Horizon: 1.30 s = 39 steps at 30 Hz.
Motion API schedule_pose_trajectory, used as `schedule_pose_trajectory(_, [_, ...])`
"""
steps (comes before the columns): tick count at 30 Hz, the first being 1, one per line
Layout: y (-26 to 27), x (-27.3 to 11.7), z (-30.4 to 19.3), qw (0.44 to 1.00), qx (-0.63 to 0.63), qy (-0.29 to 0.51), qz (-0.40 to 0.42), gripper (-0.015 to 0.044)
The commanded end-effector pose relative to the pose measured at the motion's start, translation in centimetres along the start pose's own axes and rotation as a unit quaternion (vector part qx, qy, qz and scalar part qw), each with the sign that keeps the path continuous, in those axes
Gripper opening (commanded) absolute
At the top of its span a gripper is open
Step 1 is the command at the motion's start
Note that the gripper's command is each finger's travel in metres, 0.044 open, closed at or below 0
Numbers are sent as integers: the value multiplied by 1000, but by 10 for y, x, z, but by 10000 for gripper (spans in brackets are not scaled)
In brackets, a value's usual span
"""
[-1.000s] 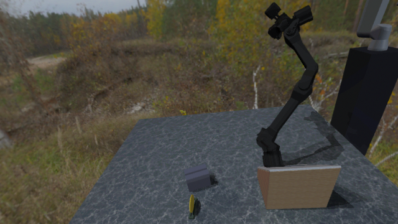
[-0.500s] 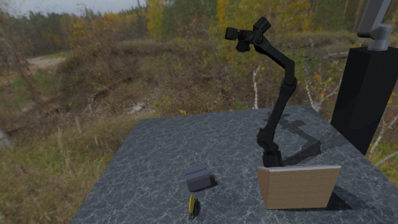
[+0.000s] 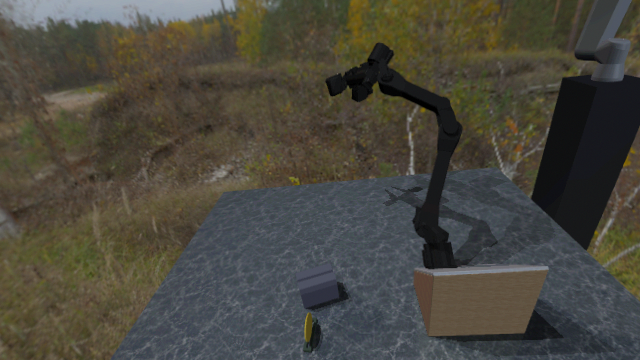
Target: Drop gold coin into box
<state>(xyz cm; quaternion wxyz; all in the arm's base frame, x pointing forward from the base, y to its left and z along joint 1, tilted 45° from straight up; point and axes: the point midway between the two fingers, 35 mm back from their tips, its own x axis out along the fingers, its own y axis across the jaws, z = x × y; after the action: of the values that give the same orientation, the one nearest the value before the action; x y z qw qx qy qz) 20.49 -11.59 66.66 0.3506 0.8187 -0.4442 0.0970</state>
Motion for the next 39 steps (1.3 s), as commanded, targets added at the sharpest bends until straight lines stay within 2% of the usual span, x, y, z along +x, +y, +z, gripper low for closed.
schedule_pose_trajectory(1, [-72, 17, 14, 990, -117, -17, -80, 161])
schedule_pose_trajectory(5, [-141, 20, 27, 956, -246, -16, -161, 161])
schedule_pose_trajectory(10, [-228, 7, 44, 878, -400, 15, -263, 161])
schedule_pose_trajectory(14, [-293, -15, 59, 789, -512, 58, -334, 161])
schedule_pose_trajectory(18, [-356, -45, 80, 667, -621, 114, -395, 161])
schedule_pose_trajectory(24, [-435, -103, 115, 443, -740, 221, -456, 161])
schedule_pose_trajectory(29, [-490, -167, 151, 208, -790, 331, -472, 161])
schedule_pose_trajectory(34, [-525, -235, 188, -38, -777, 440, -449, 161])
schedule_pose_trajectory(39, [-543, -310, 232, -305, -684, 543, -380, 161])
